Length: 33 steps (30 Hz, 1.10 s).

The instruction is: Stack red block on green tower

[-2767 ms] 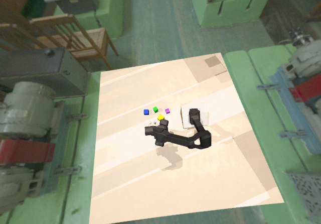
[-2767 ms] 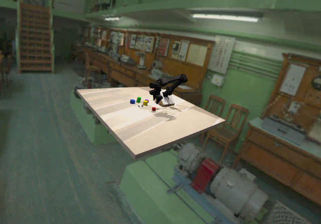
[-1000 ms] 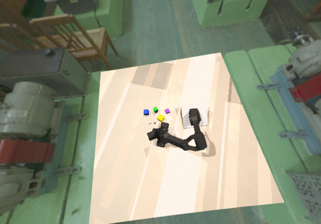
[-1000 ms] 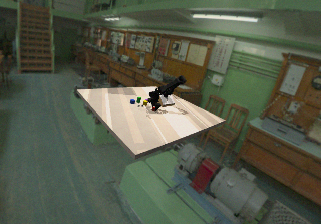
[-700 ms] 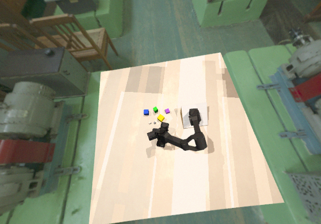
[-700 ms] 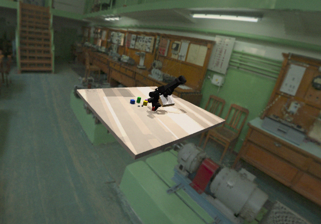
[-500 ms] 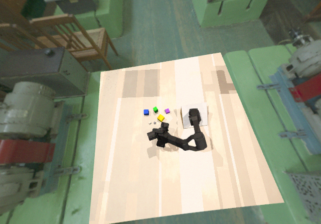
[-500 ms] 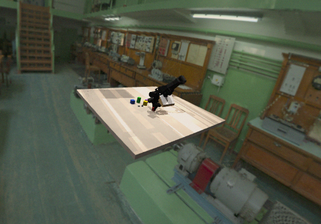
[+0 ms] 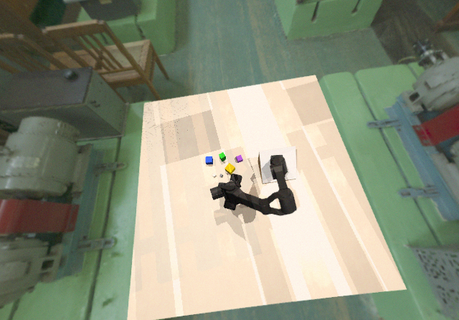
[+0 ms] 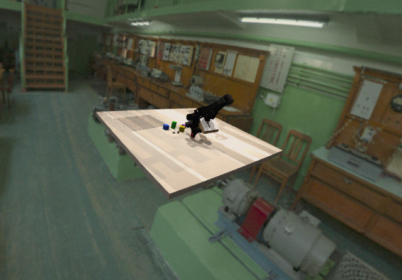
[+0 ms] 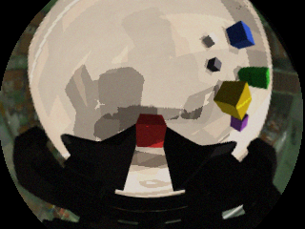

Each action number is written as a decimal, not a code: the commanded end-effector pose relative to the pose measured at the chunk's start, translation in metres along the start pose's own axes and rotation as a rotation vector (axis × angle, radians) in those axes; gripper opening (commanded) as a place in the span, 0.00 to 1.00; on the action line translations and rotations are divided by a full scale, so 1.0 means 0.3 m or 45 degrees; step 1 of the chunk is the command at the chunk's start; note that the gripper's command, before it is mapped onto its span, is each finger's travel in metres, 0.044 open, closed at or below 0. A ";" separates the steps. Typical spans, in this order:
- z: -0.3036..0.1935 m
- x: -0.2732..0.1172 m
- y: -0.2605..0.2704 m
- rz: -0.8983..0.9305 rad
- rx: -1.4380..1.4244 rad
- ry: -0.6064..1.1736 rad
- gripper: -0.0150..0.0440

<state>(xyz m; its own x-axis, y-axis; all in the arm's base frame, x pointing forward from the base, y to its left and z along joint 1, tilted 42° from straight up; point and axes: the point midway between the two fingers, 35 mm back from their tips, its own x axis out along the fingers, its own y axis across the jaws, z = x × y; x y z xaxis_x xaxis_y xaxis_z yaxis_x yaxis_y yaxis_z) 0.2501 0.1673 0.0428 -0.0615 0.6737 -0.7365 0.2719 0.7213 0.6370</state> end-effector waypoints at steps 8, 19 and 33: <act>0.006 -0.173 0.007 0.003 -0.011 -0.016 0.25; 0.005 -0.342 0.006 -0.001 -0.011 -0.017 0.25; 0.015 -0.368 -0.006 -0.004 -0.010 -0.018 0.25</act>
<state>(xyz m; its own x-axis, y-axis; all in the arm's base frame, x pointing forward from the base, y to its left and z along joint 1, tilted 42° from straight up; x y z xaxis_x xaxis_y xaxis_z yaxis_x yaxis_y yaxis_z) 0.2581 0.0945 0.1225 -0.0518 0.6711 -0.7395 0.2678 0.7227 0.6371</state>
